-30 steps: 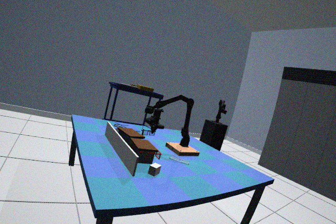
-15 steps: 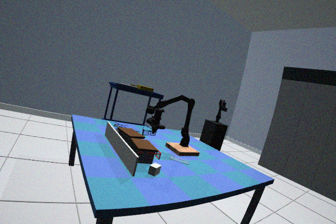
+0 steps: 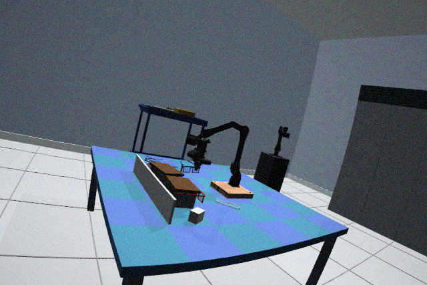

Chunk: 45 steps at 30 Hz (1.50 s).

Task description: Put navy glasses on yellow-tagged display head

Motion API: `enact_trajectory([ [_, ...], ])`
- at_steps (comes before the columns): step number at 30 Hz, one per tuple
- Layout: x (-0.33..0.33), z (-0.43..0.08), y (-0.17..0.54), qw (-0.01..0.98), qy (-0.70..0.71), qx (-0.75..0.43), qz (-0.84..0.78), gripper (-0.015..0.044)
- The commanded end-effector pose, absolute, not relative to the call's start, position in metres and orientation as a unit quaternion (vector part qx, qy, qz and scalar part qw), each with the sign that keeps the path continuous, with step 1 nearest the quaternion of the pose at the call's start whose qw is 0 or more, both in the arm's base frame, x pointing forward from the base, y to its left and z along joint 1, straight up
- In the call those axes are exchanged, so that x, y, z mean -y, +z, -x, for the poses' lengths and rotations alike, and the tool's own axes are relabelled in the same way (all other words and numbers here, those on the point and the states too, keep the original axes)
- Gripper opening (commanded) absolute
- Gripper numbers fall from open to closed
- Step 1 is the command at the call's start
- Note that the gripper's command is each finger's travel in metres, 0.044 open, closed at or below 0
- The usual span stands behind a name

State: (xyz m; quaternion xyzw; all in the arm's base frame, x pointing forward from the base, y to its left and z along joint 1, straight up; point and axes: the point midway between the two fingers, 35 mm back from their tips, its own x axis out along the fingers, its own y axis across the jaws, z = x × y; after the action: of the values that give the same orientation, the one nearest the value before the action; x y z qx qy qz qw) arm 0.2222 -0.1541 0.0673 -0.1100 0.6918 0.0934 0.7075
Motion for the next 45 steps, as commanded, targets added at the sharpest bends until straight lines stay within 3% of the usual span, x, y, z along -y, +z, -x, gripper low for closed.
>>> enact_trajectory([
  [1, 0.151, -0.218, 0.065, 0.706, 0.098, -0.693, 0.109, 0.0000],
  [45, 0.150, -0.187, 0.064, 0.705, 0.098, -0.694, 0.109, 0.0000],
])
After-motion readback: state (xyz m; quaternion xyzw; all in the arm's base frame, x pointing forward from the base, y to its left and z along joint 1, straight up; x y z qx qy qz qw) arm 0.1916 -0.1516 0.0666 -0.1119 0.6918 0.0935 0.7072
